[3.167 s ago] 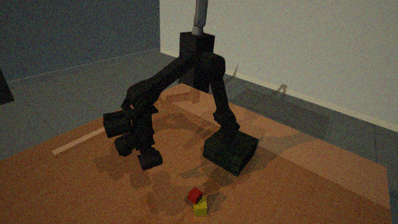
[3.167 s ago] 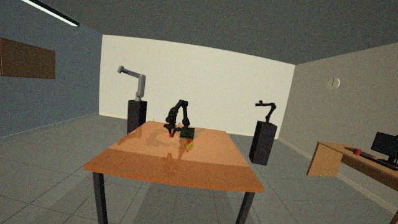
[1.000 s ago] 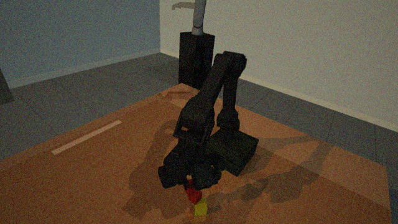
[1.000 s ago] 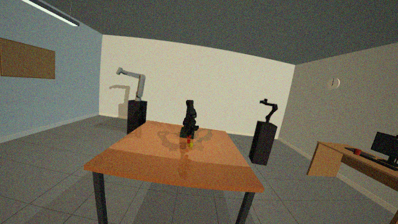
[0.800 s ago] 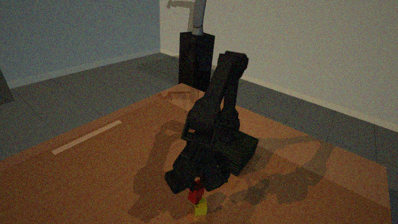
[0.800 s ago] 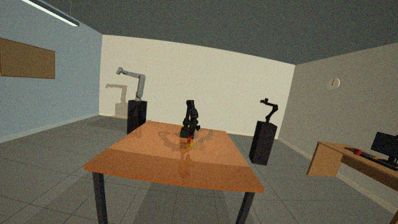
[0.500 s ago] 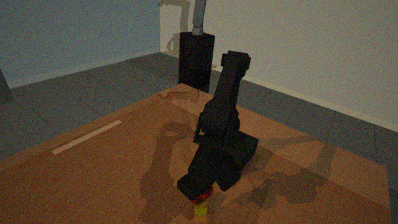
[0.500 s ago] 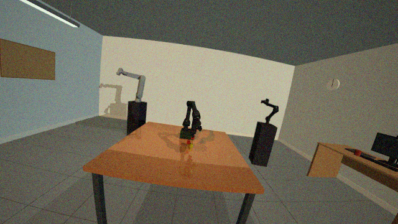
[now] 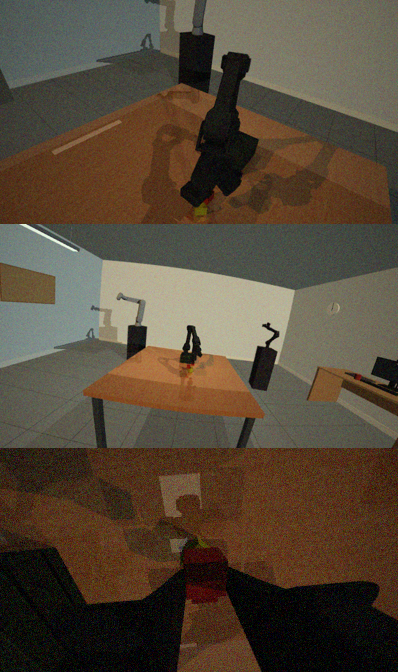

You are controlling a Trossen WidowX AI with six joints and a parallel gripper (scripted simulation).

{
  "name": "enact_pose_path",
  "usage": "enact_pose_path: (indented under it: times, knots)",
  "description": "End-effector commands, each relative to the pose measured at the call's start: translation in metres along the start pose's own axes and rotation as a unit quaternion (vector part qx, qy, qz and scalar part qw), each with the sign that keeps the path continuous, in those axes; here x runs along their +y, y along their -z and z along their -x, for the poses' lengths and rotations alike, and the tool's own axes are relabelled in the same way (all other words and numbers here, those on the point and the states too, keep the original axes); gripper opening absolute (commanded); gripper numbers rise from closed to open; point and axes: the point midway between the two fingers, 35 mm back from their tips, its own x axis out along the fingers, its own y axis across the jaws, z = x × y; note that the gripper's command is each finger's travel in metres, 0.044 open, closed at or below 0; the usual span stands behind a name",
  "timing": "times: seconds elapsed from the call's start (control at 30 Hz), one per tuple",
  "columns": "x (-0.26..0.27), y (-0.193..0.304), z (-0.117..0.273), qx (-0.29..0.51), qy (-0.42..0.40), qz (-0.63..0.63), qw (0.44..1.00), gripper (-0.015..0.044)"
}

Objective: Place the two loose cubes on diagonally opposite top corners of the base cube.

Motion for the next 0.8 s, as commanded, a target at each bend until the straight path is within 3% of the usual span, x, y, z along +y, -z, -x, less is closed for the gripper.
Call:
enact_pose_path:
  times: [0.0, 0.77]
  knots:
    - [0.001, 0.0, -0.007, -0.001, 0.0, 0.004, 1.0, 0.0105]
    - [0.0, 0.0, -0.036, -0.001, 0.0, 0.003, 1.0, 0.0105]
